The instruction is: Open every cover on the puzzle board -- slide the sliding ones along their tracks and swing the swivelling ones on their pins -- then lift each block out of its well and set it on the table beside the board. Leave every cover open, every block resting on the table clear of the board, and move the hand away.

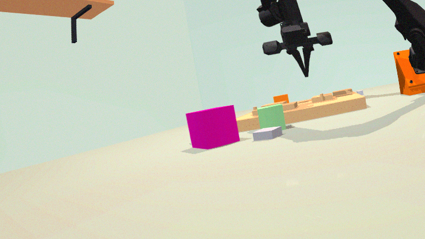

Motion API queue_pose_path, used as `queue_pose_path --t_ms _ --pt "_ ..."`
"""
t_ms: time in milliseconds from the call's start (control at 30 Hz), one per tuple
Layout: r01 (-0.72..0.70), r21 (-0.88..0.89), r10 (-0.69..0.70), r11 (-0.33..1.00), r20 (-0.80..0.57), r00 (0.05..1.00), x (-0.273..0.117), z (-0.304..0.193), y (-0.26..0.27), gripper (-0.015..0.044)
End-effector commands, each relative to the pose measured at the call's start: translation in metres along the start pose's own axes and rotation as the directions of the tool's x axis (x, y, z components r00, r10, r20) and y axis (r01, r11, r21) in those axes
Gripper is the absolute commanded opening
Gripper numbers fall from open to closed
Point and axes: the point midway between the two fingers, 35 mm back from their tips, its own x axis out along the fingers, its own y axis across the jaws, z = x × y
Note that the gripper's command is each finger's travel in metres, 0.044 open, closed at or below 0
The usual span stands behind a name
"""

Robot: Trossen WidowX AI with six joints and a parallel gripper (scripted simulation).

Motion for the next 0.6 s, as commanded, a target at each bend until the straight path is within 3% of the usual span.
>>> queue_pose_path --t_ms 0,567 --pt "0.0 -0.002 0.0 1.0 0.005 1.0 0.0006 0.0003 -0.0001 0.0" --pt "0.0 -0.002 0.0 1.0 0.005 1.0 0.0049 0.0002 -0.0005 0.0"
